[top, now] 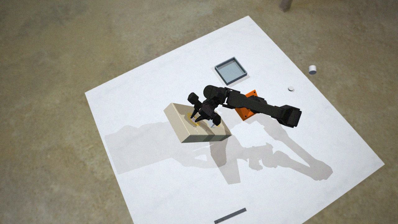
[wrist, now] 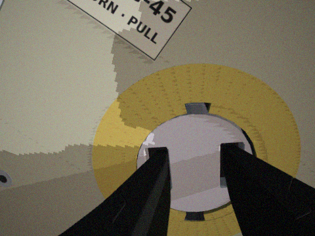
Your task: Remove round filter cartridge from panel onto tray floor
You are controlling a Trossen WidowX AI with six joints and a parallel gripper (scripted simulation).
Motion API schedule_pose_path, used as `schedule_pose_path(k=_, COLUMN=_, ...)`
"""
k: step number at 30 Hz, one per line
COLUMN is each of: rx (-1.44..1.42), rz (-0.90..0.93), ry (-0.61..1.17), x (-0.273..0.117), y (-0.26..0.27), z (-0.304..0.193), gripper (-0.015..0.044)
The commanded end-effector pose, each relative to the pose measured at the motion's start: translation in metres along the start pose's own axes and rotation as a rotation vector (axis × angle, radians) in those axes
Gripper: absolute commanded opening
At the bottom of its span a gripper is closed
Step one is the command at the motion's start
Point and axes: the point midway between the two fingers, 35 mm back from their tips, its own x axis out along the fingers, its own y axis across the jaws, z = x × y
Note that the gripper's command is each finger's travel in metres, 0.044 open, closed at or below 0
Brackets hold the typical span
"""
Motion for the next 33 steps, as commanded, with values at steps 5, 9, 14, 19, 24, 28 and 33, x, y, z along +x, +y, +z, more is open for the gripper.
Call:
schedule_pose_path(k=5, rx=0.004, rz=-0.001, ry=0.004, x=0.0044, y=0.0, z=-0.0007, gripper=0.0108)
schedule_pose_path(k=9, rx=0.004, rz=-0.001, ry=0.004, x=0.0058, y=0.0, z=-0.0007, gripper=0.0108)
schedule_pose_path(k=14, rx=0.003, rz=-0.001, ry=0.004, x=0.0068, y=0.0, z=-0.0007, gripper=0.0108)
schedule_pose_path(k=19, rx=0.003, rz=-0.001, ry=0.004, x=0.0073, y=0.0001, z=-0.0007, gripper=0.0108)
schedule_pose_path(k=24, rx=0.003, rz=-0.001, ry=0.004, x=0.008, y=0.0001, z=-0.0007, gripper=0.0108)
schedule_pose_path(k=28, rx=0.008, rz=-0.002, ry=-0.004, x=0.0029, y=-0.0005, z=-0.0002, gripper=0.0081)
schedule_pose_path(k=33, rx=0.008, rz=-0.002, ry=-0.004, x=0.0029, y=-0.0005, z=-0.0002, gripper=0.0048)
